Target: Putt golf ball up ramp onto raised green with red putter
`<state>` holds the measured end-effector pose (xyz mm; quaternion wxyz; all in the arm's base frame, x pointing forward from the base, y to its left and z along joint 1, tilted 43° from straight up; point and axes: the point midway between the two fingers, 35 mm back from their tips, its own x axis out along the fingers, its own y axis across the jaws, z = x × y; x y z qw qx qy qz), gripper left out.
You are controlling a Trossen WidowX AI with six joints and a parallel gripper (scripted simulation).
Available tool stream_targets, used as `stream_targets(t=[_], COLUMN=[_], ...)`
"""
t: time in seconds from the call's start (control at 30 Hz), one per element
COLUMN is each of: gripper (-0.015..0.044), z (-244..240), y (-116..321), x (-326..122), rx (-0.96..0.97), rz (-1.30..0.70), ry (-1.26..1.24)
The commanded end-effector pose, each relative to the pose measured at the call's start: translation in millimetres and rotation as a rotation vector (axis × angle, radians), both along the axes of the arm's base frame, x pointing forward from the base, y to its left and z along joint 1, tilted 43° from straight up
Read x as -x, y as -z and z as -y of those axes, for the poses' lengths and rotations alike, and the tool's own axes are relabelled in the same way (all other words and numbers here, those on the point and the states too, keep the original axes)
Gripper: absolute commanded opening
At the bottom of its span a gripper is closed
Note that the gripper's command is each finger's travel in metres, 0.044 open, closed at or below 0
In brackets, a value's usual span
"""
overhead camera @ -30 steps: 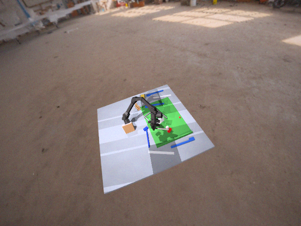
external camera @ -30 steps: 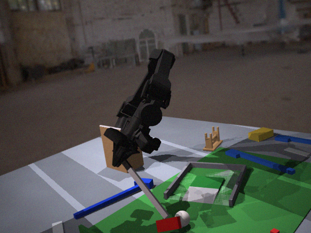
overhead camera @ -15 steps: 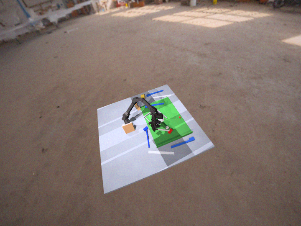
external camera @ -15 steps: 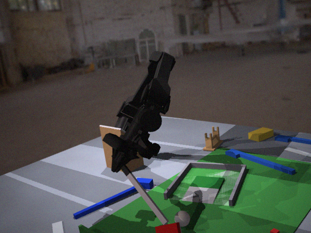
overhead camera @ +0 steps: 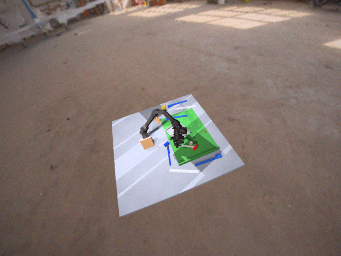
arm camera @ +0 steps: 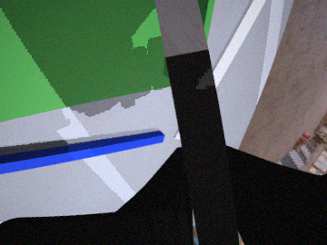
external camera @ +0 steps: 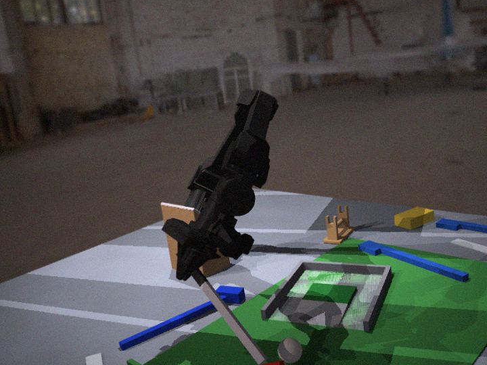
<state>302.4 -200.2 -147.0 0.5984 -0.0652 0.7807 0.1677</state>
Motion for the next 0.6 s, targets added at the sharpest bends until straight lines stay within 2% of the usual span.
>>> stream_targets(t=[0.0,0.4,0.57], gripper=[0.0000,0.0000,0.0000], z=[11.4,13.6,-25.8], y=[7.1,11.9,-28.8], x=[-6.0,-7.4,3.0], rx=[0.009,0.004,0.002], rz=[0.006,0.006,0.006], ry=[0.002,0.005,0.004])
